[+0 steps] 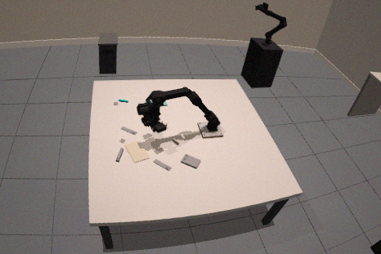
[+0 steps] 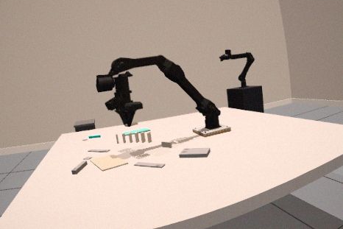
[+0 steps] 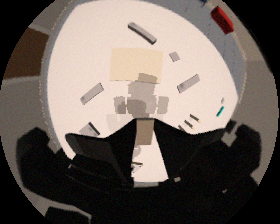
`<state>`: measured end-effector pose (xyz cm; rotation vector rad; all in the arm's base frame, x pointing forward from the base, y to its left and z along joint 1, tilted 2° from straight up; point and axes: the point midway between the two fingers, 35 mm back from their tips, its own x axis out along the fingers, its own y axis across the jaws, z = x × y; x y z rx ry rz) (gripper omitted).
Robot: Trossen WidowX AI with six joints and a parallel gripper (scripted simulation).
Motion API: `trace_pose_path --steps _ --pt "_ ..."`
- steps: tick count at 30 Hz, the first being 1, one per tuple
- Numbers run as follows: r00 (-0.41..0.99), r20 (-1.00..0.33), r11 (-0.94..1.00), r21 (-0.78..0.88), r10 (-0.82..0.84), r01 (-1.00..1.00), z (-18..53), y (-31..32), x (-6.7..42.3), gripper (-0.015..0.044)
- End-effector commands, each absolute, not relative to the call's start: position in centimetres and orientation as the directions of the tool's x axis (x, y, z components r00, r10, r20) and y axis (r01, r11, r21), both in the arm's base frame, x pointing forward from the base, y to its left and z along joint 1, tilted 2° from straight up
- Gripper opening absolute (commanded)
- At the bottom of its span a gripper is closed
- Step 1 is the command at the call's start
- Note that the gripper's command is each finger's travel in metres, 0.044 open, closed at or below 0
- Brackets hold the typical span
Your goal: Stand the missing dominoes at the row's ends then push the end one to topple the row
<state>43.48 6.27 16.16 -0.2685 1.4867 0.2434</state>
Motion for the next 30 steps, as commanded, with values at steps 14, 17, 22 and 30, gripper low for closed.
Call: trace_pose_path --steps 14,17,22,30 --pt "0.181 -0.983 0.968 -0.014 0.032 -0.251 14.4 6.5 46.1 0.0107" --pt "0.215 -0.976 0.969 -0.012 0.043 -0.247 13.9 6.6 46.8 0.0107" --pt "0.272 -0.961 0.971 -0.009 0.059 -0.241 13.1 6.7 47.8 0.0107" --pt "0.361 -0.929 0.972 -0.003 0.084 -0.233 11.9 6.8 49.3 0.0107"
